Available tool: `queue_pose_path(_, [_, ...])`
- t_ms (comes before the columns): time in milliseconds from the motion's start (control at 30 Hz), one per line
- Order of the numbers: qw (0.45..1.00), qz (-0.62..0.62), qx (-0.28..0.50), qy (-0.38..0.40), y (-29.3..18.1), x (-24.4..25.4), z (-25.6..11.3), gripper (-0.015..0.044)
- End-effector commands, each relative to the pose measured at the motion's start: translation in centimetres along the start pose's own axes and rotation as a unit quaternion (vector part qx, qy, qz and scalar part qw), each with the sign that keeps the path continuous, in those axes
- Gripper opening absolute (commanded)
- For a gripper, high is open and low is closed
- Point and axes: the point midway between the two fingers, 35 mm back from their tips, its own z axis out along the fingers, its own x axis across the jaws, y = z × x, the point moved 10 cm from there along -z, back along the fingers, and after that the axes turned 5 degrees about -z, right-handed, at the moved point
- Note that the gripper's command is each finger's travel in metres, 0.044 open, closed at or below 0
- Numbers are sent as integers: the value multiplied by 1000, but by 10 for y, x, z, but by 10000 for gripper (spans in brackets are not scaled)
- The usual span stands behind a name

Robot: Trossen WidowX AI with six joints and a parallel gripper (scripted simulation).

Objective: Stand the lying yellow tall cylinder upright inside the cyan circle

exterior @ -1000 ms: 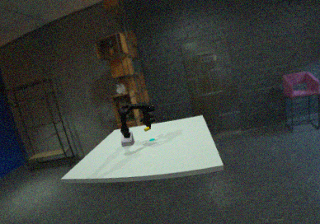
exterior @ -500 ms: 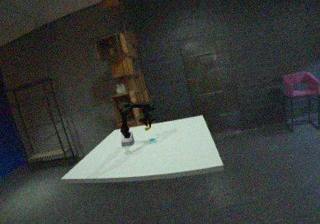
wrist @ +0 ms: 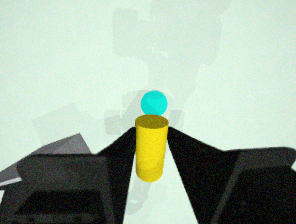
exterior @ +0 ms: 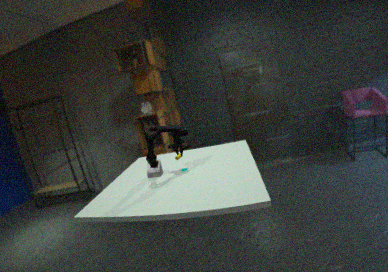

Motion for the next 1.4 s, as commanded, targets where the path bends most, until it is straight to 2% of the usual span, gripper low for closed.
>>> queue_pose_path(0, [1000,-1,-10,10,-3,-1,2,105])
queue_pose_path(1367, [986,-5,-133,100,-32,-8,25,105])
